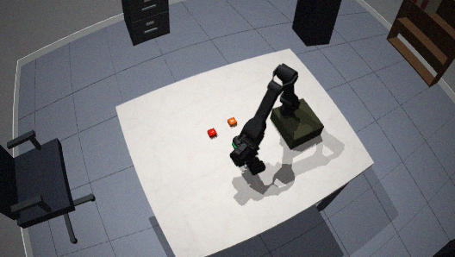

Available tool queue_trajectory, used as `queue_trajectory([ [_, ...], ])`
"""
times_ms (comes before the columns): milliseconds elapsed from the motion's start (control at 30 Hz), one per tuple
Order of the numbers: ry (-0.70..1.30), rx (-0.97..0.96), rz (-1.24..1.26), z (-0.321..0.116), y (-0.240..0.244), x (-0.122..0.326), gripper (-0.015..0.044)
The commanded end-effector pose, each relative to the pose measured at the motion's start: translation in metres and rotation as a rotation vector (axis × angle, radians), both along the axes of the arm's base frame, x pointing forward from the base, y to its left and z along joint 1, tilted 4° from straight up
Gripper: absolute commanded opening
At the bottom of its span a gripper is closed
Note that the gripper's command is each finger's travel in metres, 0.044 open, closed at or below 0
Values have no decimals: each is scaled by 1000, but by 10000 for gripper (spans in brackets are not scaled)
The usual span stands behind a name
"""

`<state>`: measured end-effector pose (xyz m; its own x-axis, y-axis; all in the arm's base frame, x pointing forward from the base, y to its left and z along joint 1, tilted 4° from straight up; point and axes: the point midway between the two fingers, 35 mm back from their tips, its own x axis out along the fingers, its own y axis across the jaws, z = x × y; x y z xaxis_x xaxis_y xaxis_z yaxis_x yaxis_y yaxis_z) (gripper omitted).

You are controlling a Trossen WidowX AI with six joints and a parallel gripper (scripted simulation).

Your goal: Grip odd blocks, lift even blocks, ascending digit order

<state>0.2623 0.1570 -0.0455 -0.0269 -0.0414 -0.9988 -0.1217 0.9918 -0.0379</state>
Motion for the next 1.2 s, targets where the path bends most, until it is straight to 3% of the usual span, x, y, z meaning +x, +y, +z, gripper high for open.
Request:
queue_trajectory([
  [0,0,2,-4,-1,0,0,120],
  [1167,0,2,-4,13,1,1,120],
])
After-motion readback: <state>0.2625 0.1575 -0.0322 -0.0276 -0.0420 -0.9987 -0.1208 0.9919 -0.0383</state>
